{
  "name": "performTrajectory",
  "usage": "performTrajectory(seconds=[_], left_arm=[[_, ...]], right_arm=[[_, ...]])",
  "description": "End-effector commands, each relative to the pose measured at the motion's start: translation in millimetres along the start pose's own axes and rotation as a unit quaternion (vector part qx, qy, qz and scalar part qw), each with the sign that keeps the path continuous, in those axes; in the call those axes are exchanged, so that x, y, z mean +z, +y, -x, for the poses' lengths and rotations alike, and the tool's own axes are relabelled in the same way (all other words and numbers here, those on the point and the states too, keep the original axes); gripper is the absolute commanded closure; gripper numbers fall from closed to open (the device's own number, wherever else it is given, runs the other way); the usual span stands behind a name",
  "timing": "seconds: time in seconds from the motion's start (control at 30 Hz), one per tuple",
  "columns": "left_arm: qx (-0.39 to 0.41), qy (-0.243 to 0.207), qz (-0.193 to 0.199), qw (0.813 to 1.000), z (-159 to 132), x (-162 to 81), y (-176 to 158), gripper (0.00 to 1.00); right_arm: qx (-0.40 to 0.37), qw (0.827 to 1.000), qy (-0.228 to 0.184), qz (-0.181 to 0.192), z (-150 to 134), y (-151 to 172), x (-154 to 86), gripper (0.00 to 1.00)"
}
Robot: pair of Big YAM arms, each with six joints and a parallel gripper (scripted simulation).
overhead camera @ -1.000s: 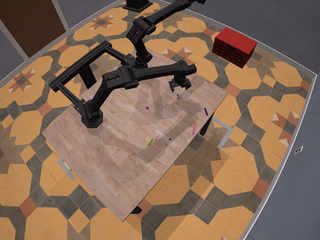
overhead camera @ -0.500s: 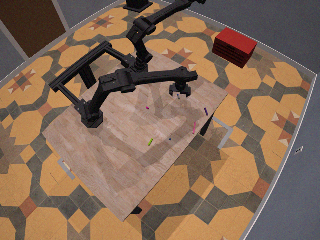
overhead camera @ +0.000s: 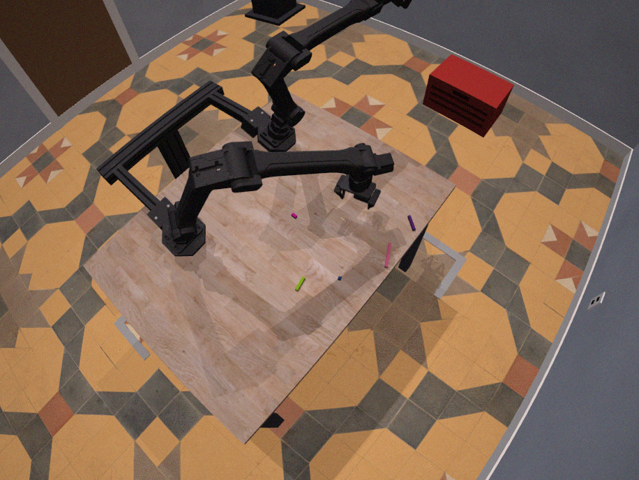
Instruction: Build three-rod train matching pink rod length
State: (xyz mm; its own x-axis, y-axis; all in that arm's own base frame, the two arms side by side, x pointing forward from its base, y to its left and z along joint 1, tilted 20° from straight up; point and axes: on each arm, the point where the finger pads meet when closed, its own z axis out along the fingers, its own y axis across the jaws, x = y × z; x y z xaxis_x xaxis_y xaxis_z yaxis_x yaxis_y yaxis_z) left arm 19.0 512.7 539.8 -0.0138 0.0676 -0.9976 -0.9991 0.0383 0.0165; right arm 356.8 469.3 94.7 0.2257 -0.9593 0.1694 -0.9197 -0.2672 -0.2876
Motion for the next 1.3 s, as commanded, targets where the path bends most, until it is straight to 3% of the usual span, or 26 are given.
performTrajectory(seconds=[0.0,0.1,0.6,0.67,1.17,1.23,1.27], left_arm=[[-0.008,-0.016,0.009,1.000,11,-7,7,0.00],[-0.008,-0.016,0.009,1.000,11,-7,7,0.00],[-0.008,-0.016,0.009,1.000,11,-7,7,0.00],[-0.008,-0.016,0.009,1.000,11,-7,7,0.00],[-0.008,-0.016,0.009,1.000,11,-7,7,0.00],[-0.008,-0.016,0.009,1.000,11,-7,7,0.00],[-0.008,-0.016,0.009,1.000,11,-7,7,0.00]], right_arm=[[0.083,0.996,-0.015,-0.015,-10,-13,-14,0.00],[0.096,0.995,-0.017,-0.015,-10,-11,-15,0.00],[0.302,0.953,-0.018,-0.010,-61,-19,-12,0.00],[0.302,0.953,-0.018,-0.010,-61,-19,-12,0.00],[0.496,0.868,-0.019,-0.006,-108,-19,-9,0.00],[0.496,0.868,-0.019,-0.006,-108,-19,-9,0.00],[0.524,0.851,-0.019,-0.005,-113,-17,-8,0.00]])
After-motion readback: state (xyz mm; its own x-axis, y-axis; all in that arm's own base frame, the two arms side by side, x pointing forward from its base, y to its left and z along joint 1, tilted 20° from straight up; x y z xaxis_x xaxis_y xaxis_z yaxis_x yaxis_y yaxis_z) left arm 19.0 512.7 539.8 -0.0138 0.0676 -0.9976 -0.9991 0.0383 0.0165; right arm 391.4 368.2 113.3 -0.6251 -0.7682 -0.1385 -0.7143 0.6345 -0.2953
